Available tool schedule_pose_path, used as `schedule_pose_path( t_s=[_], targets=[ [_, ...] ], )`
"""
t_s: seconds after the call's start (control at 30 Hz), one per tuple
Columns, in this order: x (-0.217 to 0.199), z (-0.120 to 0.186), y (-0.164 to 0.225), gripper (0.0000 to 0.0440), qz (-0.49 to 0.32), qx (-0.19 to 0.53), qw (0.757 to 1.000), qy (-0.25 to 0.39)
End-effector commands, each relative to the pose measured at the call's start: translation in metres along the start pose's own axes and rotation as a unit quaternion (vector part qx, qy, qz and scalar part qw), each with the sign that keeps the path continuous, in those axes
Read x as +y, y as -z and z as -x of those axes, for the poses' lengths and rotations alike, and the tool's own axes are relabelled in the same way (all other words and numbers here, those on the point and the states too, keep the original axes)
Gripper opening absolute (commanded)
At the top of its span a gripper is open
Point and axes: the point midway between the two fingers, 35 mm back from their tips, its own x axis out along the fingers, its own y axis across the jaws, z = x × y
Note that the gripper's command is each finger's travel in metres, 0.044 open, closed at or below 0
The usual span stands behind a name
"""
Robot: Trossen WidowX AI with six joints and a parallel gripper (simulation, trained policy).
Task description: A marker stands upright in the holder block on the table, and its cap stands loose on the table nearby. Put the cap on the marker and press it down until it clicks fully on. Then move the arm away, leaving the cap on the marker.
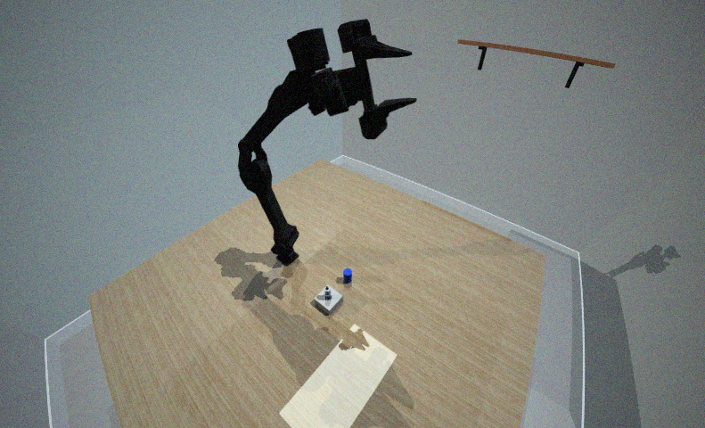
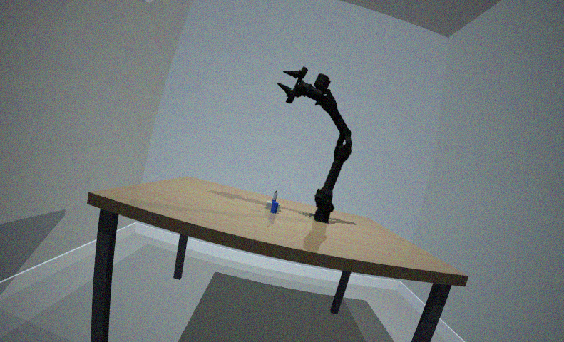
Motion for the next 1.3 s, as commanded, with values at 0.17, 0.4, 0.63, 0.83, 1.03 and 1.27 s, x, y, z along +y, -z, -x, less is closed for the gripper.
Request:
schedule_pose_path(
  t_s=[0.17,0.4,0.63,0.83,1.03,1.27],
  targets=[
    [-0.018,0.006,0.001,0.0323,-0.014,0.0,0.999,0.039],
    [-0.036,0.009,0.003,0.0323,-0.022,-0.001,0.997,0.076],
    [-0.055,0.012,0.003,0.0324,-0.029,-0.005,0.993,0.113],
    [-0.072,0.014,0.003,0.0324,-0.034,-0.009,0.989,0.144],
    [-0.088,0.017,0.003,0.0325,-0.04,-0.014,0.984,0.175],
    [-0.107,0.021,0.002,0.0325,-0.045,-0.022,0.976,0.211]
  ],
)
